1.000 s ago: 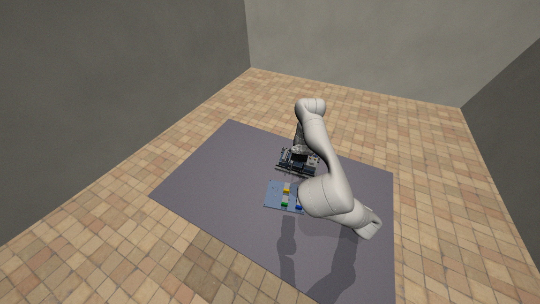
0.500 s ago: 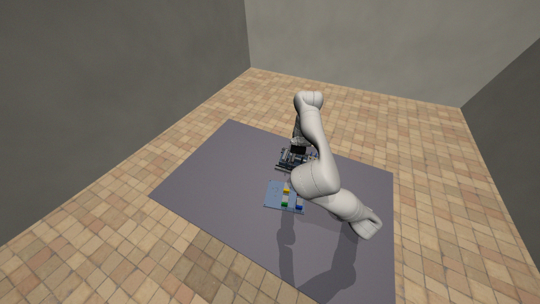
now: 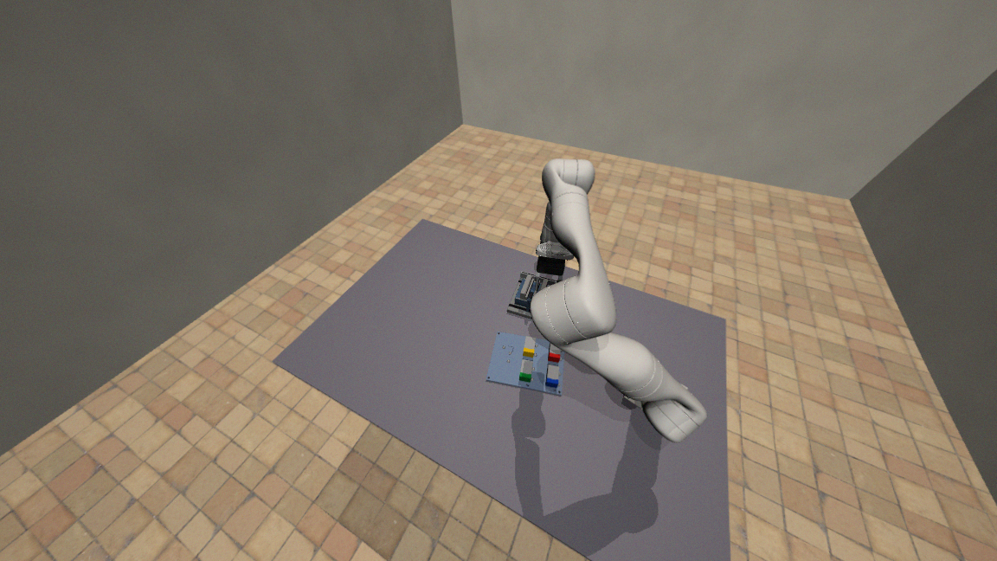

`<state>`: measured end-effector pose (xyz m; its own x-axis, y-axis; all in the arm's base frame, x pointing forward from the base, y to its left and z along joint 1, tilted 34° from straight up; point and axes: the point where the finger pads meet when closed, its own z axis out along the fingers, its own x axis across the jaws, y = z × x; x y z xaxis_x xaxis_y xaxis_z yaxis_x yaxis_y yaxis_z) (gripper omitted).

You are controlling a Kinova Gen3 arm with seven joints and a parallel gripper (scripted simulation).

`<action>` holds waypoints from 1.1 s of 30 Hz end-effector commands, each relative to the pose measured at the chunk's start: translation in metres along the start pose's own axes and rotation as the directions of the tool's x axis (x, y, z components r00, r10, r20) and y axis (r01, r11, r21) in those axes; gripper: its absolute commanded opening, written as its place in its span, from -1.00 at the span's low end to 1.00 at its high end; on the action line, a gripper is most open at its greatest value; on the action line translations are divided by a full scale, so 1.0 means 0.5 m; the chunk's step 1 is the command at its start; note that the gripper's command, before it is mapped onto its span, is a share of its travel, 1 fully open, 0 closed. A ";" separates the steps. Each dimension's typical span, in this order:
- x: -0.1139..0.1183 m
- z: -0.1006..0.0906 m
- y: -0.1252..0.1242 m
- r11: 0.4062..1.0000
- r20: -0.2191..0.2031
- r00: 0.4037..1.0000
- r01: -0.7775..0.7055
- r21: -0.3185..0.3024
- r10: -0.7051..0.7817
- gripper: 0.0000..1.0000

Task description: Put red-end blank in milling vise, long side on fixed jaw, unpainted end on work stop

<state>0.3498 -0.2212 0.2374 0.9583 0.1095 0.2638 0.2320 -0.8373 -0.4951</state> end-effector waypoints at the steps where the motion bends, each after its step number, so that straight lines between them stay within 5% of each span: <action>1: 0.000 -0.002 -0.002 1.000 -0.002 1.000 0.000 -0.001 0.000 1.00; 33: -0.009 0.002 -0.017 1.000 0.003 1.000 -0.010 0.002 0.010 1.00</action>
<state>0.3438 -0.2135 0.2389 0.9612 0.1035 0.2555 0.2232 -0.8362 -0.5009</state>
